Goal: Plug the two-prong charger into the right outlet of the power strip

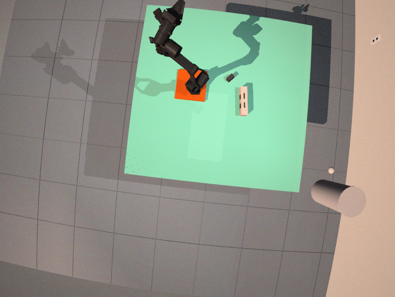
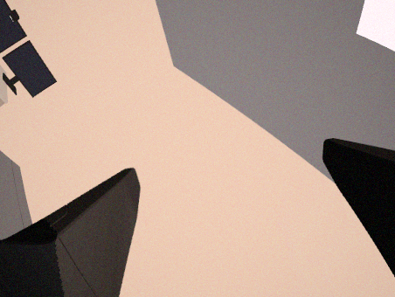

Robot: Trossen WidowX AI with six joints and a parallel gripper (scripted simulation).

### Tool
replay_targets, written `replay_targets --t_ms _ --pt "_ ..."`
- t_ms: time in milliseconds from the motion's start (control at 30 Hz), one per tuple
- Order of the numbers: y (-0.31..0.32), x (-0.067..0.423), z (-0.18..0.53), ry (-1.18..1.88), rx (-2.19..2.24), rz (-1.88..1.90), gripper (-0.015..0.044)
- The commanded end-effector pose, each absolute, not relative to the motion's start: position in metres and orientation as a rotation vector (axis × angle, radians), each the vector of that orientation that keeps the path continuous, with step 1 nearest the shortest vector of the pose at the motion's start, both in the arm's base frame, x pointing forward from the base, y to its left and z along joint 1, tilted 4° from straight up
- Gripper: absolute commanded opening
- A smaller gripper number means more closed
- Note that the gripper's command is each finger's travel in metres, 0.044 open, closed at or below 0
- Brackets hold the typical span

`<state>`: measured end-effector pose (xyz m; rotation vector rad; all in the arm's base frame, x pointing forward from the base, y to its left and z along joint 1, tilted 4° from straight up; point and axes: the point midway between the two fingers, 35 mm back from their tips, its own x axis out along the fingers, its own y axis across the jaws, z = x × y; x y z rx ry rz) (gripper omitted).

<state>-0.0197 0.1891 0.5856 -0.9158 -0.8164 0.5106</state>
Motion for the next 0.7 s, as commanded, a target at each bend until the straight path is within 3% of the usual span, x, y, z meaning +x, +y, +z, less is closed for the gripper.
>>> replay_targets --t_ms 0,667 --pt "0.189 -0.02 0.586 -0.817 -0.916 0.509 0.0426" --pt "0.237 -0.024 0.586 -0.905 -0.995 0.342 0.044"
